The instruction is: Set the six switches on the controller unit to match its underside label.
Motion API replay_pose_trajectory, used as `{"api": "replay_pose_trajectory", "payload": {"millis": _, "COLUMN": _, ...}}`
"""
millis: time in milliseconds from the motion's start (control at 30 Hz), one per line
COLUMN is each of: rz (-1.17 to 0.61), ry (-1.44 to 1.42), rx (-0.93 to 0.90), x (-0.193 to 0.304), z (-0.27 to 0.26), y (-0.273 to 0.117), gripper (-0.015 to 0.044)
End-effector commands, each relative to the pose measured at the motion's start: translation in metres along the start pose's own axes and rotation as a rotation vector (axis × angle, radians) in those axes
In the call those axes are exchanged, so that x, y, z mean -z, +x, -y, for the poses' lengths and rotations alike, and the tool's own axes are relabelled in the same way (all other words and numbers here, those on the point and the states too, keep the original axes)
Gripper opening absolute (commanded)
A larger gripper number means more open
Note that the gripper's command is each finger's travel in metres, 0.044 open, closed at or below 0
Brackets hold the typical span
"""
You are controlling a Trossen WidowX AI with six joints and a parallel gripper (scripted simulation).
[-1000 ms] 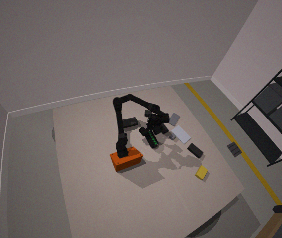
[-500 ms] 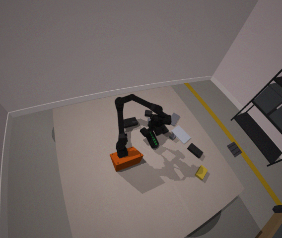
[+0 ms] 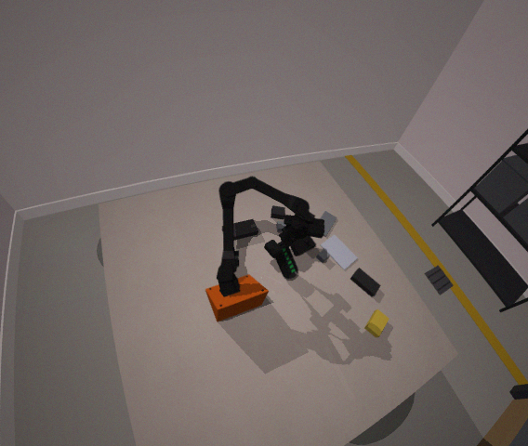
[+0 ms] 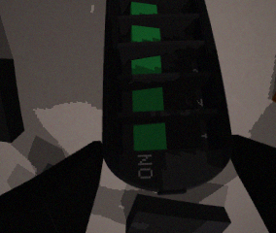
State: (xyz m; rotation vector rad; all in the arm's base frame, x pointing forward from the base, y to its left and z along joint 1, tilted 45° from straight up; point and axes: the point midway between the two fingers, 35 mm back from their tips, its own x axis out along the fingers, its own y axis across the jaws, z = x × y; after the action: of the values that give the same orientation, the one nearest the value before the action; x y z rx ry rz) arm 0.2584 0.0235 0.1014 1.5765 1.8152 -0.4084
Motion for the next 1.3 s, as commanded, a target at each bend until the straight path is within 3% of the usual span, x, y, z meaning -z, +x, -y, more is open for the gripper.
{"api": "replay_pose_trajectory", "payload": {"millis": 0, "rz": -0.003, "ry": -0.005, "rx": -0.003, "x": -0.006, "z": -0.001, "y": -0.003, "gripper": 0.0335}}
{"api": "replay_pose_trajectory", "payload": {"millis": 1267, "rz": -0.084, "ry": -0.006, "rx": -0.003, "x": -0.036, "z": -0.001, "y": -0.016, "gripper": 0.0338}}
